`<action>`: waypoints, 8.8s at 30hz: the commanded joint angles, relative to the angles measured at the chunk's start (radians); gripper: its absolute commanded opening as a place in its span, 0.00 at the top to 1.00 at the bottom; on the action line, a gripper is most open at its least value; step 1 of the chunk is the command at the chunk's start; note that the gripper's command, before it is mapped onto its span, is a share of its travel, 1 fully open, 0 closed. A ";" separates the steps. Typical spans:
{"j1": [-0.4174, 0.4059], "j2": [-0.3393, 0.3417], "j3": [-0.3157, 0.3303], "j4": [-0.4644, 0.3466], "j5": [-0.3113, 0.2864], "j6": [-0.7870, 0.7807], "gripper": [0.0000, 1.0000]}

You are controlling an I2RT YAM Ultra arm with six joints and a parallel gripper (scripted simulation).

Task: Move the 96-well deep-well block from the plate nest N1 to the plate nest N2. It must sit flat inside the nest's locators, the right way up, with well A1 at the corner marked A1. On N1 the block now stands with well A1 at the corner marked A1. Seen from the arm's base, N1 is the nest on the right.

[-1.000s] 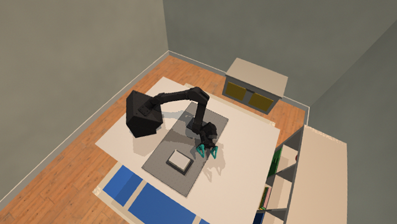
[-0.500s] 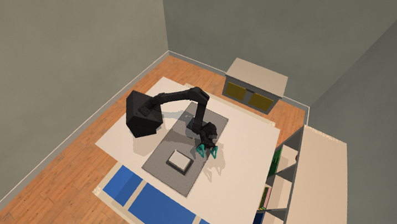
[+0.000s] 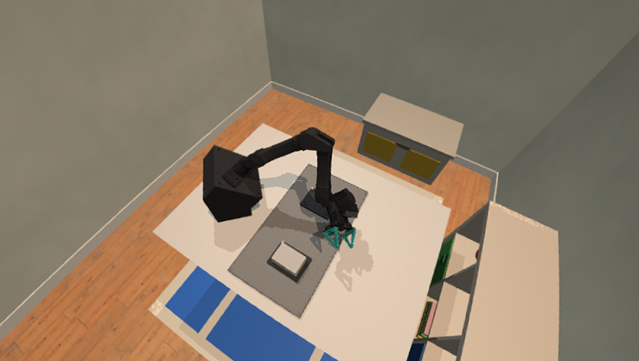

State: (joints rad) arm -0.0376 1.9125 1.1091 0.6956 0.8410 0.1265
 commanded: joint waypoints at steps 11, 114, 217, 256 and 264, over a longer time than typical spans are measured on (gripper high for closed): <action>0.007 -0.138 -0.039 -0.385 -0.144 -0.015 0.00; 0.022 -0.783 -0.090 -1.980 -0.843 -0.141 0.00; -0.752 0.207 0.300 -1.424 -1.587 -0.713 0.00; -0.740 0.216 0.292 -1.397 -1.585 -0.697 0.00; -0.723 0.229 0.281 -1.356 -1.583 -0.674 0.00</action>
State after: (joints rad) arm -0.7547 2.1460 1.3914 -0.6861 -0.7422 -0.5598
